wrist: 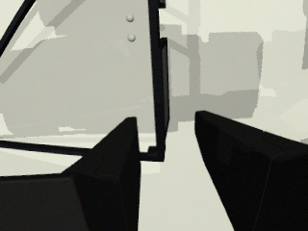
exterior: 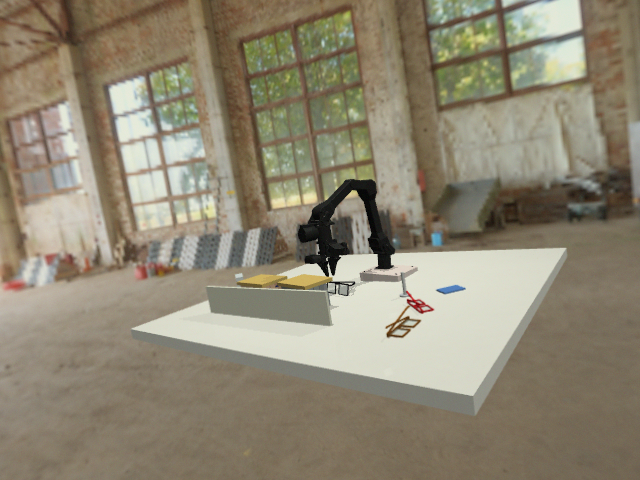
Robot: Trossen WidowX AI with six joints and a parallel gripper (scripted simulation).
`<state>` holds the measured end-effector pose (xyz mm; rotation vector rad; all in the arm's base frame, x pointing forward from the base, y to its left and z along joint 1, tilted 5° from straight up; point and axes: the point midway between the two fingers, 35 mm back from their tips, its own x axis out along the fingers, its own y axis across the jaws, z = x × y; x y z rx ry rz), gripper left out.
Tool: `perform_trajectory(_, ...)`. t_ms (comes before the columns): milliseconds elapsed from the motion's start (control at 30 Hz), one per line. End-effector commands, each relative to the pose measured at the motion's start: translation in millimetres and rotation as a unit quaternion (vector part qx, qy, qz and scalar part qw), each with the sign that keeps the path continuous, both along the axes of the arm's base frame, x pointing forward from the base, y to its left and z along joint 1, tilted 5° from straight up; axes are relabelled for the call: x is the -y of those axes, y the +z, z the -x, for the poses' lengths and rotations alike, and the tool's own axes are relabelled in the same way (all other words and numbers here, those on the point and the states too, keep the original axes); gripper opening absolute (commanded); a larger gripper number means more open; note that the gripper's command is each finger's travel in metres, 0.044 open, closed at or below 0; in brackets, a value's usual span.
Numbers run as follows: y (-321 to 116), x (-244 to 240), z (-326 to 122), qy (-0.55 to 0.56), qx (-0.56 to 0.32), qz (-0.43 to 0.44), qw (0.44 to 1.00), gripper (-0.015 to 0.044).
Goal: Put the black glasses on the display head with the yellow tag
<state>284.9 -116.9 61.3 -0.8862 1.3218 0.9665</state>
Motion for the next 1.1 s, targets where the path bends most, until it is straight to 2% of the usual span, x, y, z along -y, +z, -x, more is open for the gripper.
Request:
perform_trajectory(0, -8.1, -0.2, 0.5, 0.001, -0.004, 0.000, 1.000, 0.0120)
perform_trajectory(800, -46.8, -1.7, -2.5, 0.001, -0.004, 0.000, 1.000, 0.0120)
perform_trajectory(1067, -47.9, -2.3, -1.4, 0.001, -0.004, 0.000, 1.000, 0.0120)
